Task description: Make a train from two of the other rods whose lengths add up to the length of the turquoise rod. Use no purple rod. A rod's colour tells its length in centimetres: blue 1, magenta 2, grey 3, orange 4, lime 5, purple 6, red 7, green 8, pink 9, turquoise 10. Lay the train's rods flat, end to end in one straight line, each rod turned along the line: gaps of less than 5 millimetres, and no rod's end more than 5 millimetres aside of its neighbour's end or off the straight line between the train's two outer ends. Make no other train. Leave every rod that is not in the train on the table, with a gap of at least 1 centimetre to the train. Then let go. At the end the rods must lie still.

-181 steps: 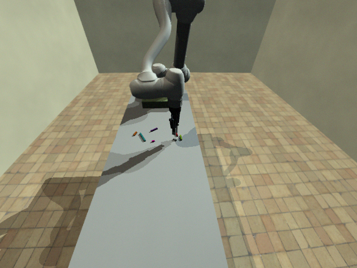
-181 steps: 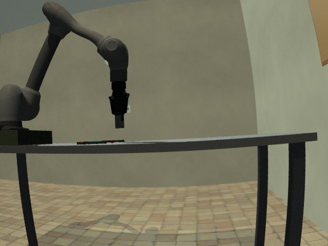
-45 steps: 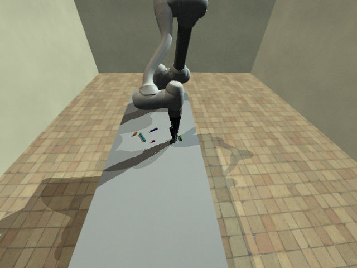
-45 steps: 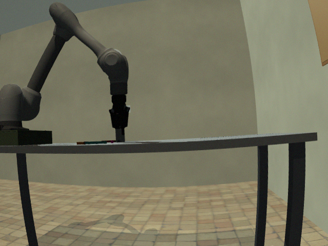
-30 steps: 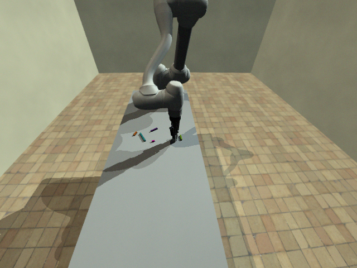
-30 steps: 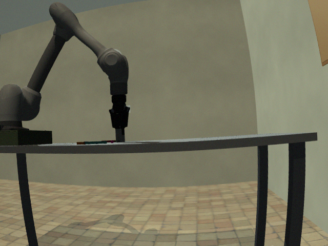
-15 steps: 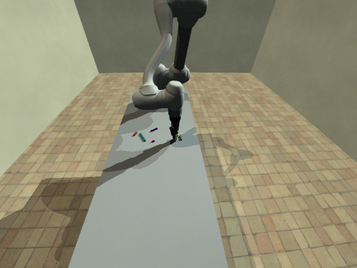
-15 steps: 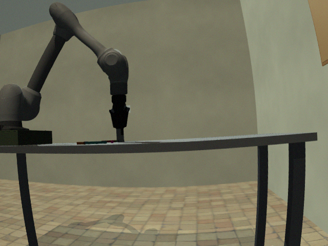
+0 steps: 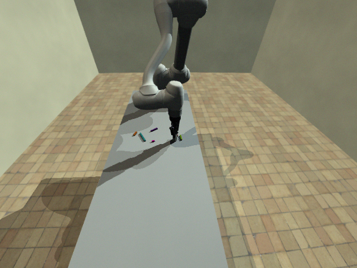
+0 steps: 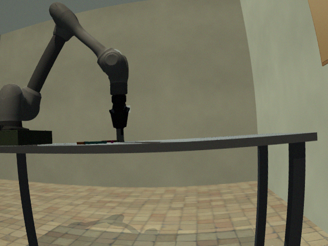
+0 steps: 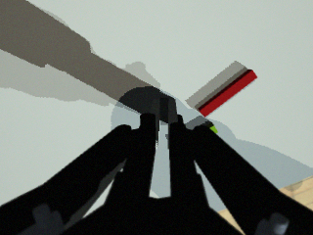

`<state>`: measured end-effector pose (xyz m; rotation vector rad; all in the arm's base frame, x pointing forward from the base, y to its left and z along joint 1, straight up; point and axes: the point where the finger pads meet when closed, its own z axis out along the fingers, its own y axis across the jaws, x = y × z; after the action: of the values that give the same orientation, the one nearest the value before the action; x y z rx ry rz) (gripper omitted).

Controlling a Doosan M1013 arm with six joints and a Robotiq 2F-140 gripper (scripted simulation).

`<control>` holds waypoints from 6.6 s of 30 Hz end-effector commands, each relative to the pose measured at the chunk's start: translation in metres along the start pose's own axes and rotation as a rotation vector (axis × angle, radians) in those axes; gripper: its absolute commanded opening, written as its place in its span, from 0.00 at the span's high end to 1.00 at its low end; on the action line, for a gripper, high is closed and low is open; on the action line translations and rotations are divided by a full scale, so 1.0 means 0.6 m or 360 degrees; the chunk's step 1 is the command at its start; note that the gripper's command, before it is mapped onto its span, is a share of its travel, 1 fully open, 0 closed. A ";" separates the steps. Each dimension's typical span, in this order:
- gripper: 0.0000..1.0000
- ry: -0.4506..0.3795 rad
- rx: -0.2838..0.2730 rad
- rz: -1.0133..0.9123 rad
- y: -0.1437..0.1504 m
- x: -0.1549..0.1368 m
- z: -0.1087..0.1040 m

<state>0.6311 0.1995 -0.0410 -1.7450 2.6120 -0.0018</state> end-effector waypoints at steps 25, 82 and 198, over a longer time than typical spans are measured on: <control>0.97 0.0000 0.0000 0.0000 0.000 0.000 -0.033; 0.97 0.0000 0.0000 0.1370 0.011 0.241 -0.168; 0.97 0.0000 0.0000 0.1370 0.011 0.241 -0.001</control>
<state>0.5695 0.0686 -0.0404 -0.4958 3.1014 -0.0014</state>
